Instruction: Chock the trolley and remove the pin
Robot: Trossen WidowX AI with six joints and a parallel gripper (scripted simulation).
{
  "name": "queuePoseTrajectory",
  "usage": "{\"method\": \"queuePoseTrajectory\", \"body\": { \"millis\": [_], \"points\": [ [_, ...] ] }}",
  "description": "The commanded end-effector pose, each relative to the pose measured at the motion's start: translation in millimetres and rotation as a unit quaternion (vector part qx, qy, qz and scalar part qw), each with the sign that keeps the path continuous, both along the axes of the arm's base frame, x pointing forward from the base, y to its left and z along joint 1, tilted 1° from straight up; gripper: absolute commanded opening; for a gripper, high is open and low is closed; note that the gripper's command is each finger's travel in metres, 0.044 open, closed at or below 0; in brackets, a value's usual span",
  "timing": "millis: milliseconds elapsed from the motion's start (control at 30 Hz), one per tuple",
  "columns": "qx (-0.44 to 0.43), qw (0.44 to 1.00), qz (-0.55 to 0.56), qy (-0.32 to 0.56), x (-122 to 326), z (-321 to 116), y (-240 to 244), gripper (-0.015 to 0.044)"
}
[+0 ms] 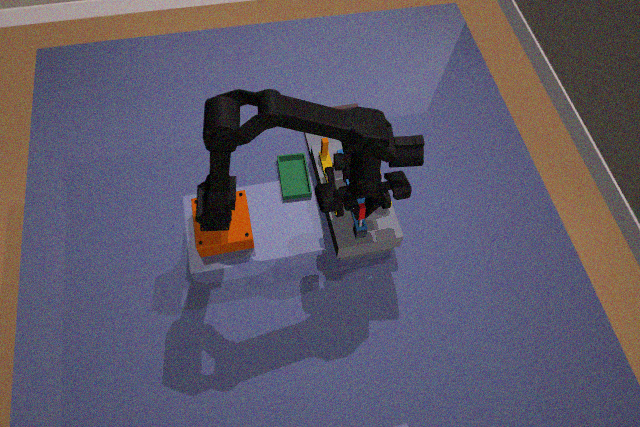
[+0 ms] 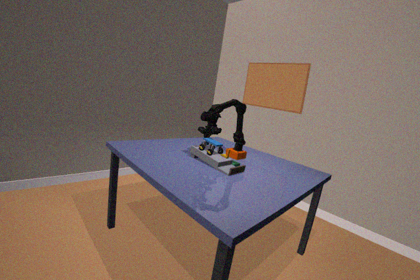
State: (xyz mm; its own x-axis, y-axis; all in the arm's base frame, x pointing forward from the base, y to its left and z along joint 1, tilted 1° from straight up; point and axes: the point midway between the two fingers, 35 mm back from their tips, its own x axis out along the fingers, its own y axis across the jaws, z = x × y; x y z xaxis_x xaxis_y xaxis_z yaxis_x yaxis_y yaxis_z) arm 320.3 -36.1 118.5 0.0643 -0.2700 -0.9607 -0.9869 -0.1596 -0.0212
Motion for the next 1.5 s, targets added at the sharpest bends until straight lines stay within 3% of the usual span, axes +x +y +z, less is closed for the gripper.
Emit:
{"method": "queuePoseTrajectory", "body": {
  "millis": [0,1467],
  "points": [
    [-0.002,1.0,-0.002,-0.002,0,5,0,0.0],
    [-0.002,1.0,-0.002,-0.002,1,33,-3,0.0]
  ]
}}
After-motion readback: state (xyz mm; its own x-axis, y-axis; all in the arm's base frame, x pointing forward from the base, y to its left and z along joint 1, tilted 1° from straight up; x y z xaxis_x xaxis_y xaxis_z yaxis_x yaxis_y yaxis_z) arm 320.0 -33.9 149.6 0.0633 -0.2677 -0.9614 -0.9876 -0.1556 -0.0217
